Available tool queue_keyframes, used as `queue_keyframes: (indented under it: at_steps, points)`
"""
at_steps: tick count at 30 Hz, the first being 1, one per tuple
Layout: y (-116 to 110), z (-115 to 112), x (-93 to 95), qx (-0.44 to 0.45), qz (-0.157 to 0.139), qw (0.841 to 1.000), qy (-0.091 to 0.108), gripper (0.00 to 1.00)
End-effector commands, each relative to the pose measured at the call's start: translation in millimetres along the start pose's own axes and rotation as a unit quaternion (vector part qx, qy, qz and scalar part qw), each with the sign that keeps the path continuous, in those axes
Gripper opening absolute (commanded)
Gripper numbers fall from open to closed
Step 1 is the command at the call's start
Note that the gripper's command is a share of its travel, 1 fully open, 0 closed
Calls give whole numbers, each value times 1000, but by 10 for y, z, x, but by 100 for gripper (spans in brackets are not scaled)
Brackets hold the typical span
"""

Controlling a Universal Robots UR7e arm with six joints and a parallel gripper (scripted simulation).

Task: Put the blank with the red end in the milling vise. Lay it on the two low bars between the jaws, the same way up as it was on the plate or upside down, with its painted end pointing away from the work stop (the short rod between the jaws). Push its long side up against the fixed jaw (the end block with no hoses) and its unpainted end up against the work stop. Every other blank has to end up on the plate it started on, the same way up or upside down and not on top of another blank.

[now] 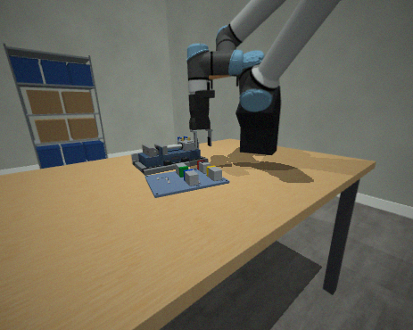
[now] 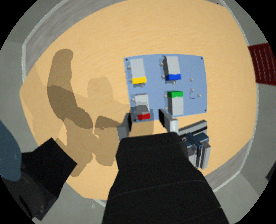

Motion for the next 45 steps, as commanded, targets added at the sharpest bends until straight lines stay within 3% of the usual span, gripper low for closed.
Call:
queue_keyframes:
  at_steps: [1,45]
  points:
    - [20,15,-61,-2,-2,1000,-2,100]
    - [30,10,-106,-2,-2,1000,-2,100]
Point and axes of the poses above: the point where the finger pads meet when closed, its own x axis out along the fingers, its own z axis across the jaws, y = z × x, the point moved 1 cm from there along -x, back along the fingers, and after that the axes turned 4 degrees about x, right-handed, at the moved point
